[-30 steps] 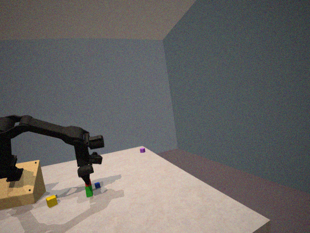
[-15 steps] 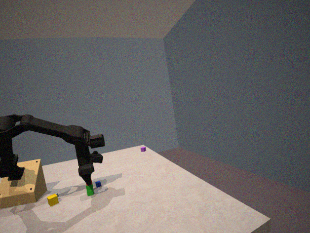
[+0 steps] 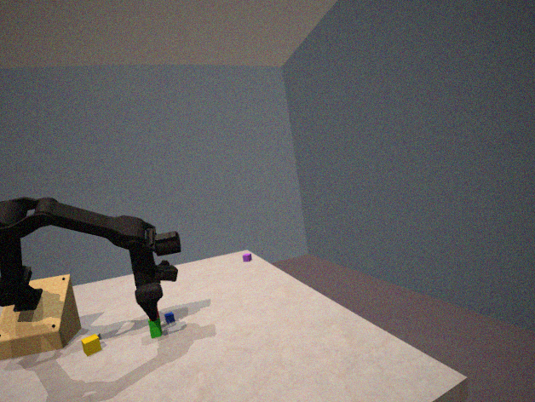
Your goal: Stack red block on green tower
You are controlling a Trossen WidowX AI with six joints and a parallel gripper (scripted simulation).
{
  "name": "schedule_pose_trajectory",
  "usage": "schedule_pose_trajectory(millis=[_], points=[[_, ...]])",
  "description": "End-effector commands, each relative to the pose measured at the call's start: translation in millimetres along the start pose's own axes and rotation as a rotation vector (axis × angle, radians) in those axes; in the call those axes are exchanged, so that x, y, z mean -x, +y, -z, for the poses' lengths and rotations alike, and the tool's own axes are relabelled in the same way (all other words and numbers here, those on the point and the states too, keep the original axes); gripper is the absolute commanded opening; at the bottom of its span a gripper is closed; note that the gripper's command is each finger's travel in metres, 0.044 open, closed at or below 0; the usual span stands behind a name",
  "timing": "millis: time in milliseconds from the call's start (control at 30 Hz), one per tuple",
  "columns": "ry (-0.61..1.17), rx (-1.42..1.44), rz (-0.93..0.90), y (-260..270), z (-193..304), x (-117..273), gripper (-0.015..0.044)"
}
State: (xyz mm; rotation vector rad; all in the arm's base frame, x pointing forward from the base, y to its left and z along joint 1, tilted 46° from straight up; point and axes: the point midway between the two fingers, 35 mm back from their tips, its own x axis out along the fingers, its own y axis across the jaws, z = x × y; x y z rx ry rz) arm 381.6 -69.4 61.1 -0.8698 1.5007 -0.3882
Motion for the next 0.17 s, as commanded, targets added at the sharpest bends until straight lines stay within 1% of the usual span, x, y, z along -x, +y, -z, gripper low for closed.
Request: schedule_pose_trajectory(millis=[0,133], points=[[0.0,0.0,0.0,0.1,0.2,-0.2,0.044],[0.0,0.0,0.0,0.1,0.2,-0.2,0.044]])
